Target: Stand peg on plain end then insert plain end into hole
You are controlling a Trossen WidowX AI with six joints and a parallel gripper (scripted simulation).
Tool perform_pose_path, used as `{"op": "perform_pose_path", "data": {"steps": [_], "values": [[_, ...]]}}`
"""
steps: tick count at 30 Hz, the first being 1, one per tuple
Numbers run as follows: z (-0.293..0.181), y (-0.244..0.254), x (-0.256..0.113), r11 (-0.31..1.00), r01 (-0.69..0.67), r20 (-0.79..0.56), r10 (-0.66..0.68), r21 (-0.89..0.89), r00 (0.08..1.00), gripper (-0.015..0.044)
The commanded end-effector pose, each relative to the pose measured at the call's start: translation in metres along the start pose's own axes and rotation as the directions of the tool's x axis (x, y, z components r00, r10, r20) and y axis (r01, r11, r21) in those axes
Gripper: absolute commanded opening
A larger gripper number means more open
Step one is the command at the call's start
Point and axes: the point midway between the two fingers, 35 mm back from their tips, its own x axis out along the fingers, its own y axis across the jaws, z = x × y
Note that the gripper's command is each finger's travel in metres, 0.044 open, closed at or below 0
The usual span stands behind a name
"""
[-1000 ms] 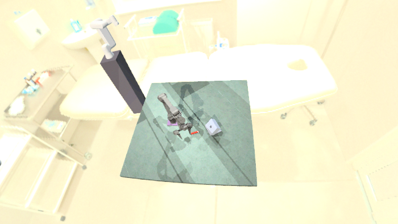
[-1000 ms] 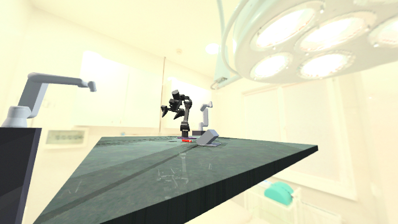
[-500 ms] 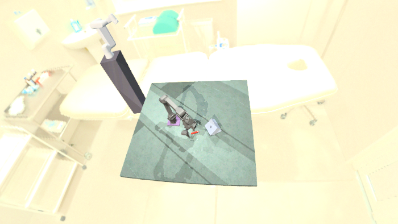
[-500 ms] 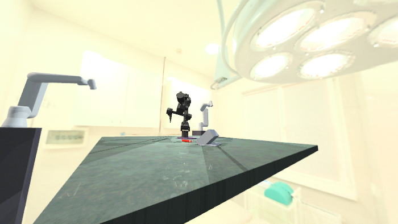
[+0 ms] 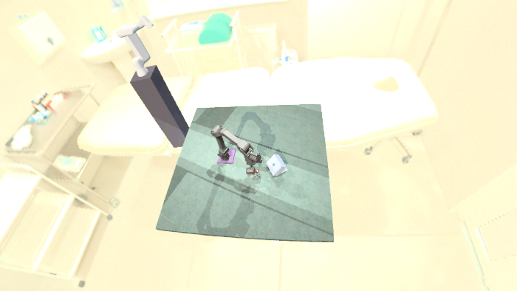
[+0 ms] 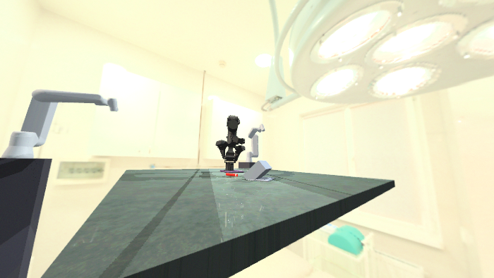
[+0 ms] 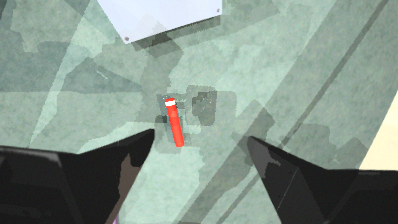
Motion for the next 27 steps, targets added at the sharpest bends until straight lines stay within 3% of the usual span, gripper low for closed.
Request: {"op": "perform_pose_path", "data": {"steps": [1, 7, 27], "values": [[0.006, 0.012, 0.003, 0.994, -0.047, -0.028, 0.045, -0.094, 0.999, 0.0440], [0.012, 0.033, 0.010, 0.962, -0.133, -0.092, 0.114, -0.240, 0.989, 0.0440], [0.012, 0.035, 0.037, 0.960, -0.136, -0.094, 0.116, -0.244, 0.989, 0.0440]]}}
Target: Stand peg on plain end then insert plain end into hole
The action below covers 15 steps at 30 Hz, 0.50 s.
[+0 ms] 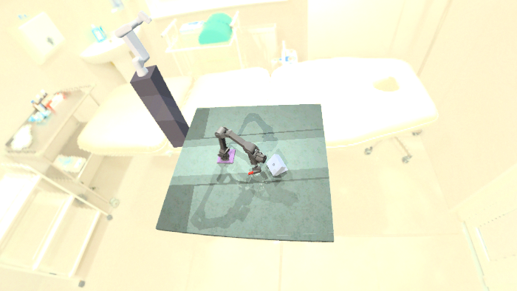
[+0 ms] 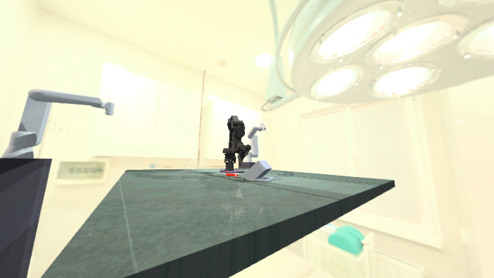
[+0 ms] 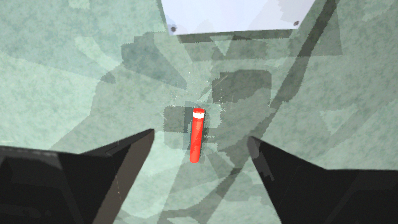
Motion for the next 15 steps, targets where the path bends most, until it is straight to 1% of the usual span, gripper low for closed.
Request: {"op": "perform_pose_path", "data": {"steps": [1, 15], "values": [[0.000, 0.001, 0.006, 1.000, -0.005, 0.000, 0.005, -0.004, 1.000, 0.0440], [0.000, 0.001, 0.029, 1.000, -0.005, 0.000, 0.005, -0.004, 1.000, 0.0440]]}}
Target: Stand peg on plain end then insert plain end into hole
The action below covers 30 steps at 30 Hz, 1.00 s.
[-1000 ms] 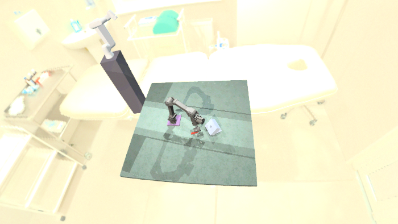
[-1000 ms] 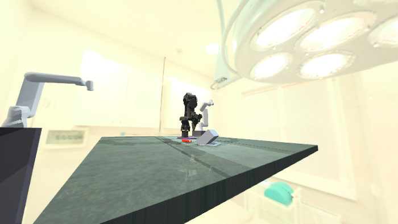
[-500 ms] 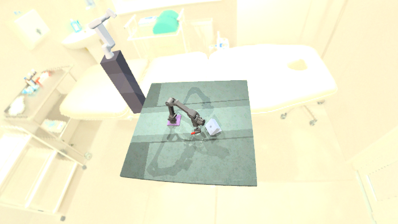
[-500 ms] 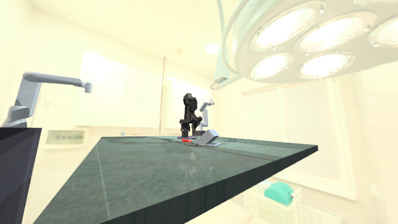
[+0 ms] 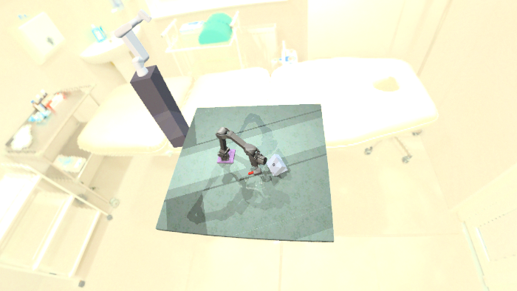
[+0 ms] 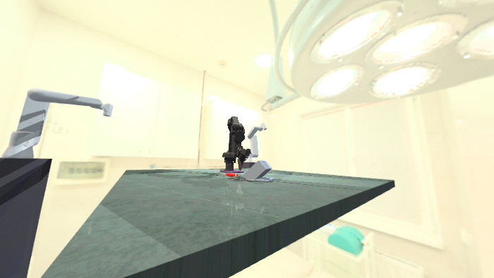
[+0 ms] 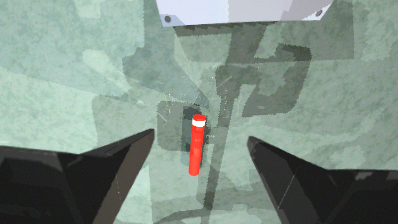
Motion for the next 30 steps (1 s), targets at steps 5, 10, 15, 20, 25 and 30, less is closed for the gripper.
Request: {"op": "perform_pose_path", "data": {"steps": [5, 10, 15, 20, 25, 30], "values": [[-0.001, 0.002, 0.013, 1.000, -0.005, 0.000, 0.005, -0.004, 1.000, 0.0440], [-0.001, 0.002, 0.020, 1.000, -0.005, 0.000, 0.005, -0.004, 1.000, 0.0440], [-0.002, 0.003, 0.028, 1.000, -0.005, -0.001, 0.005, -0.003, 1.000, 0.0440], [-0.002, 0.003, 0.029, 1.000, -0.005, -0.001, 0.005, -0.003, 1.000, 0.0361], [-0.002, 0.003, 0.029, 1.000, -0.005, -0.001, 0.005, -0.003, 1.000, 0.0230], [-0.002, 0.003, 0.029, 1.000, -0.005, -0.001, 0.005, -0.003, 1.000, 0.0110]]}}
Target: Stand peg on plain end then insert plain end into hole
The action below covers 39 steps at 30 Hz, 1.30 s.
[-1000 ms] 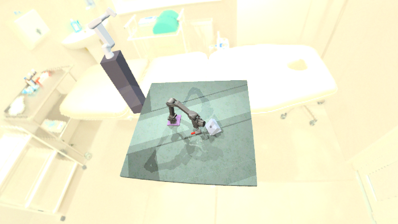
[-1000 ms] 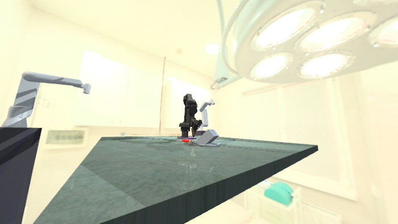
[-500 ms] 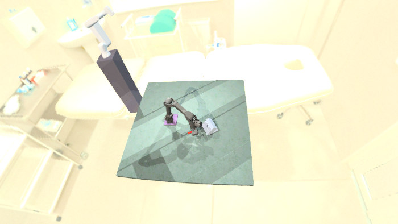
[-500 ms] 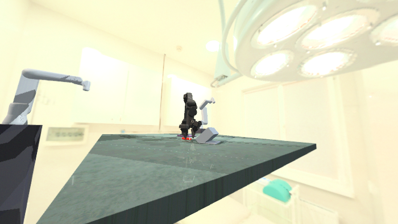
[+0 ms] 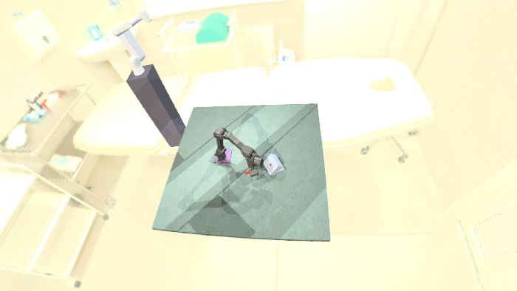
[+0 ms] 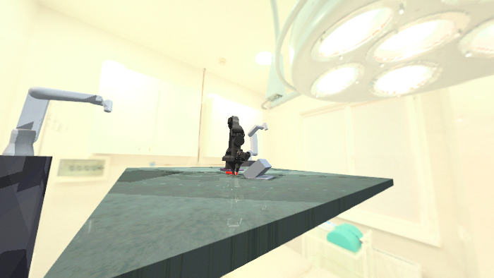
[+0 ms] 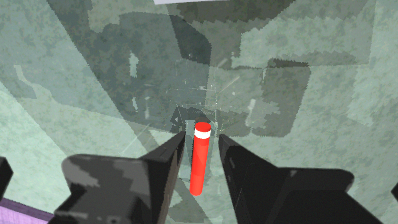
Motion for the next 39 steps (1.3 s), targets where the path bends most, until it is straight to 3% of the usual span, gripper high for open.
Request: {"op": "perform_pose_path", "data": {"steps": [1, 7, 16, 39], "values": [[0.001, 0.000, 0.000, 1.000, -0.002, 0.003, 0.002, -0.002, 1.000, 0.0110], [0.001, 0.000, 0.000, 1.000, -0.002, 0.003, 0.002, -0.002, 1.000, 0.0110], [0.001, 0.000, 0.000, 1.000, -0.002, 0.003, 0.002, -0.002, 1.000, 0.0051], [-0.007, 0.000, -0.010, 1.000, 0.000, 0.162, 0.000, 0.000, 0.987, 0.0051]]}}
